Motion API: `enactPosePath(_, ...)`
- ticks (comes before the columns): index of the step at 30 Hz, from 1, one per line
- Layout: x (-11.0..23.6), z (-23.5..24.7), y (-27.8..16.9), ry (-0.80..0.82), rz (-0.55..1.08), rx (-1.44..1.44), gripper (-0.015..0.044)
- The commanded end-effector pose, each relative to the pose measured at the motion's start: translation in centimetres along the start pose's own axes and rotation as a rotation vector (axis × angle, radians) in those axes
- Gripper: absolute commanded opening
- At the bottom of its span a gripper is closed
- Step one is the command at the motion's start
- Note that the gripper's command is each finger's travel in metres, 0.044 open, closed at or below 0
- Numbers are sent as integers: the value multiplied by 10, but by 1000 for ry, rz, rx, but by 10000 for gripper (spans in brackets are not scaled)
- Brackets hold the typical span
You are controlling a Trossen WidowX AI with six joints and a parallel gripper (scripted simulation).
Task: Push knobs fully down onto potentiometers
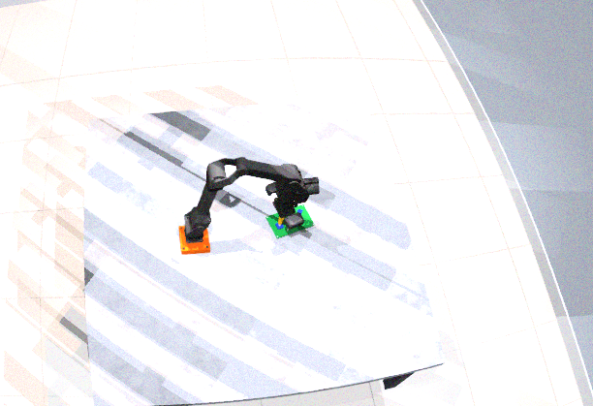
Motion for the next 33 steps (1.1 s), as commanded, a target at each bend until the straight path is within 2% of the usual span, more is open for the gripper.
enactPosePath(1,-2,0,0,-4,2,-5,0)
enactPosePath(33,-7,0,0,-4,2,-5,0)
Point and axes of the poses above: the point midway between the two fingers, 35 mm back from their tips, its own x axis back along the fingers, its own z axis across the jaws, y = z × x, the point moved 1 cm from there along x, back along the fingers, and after that the axes turned 11 degrees about x, right-handed, at the moved point
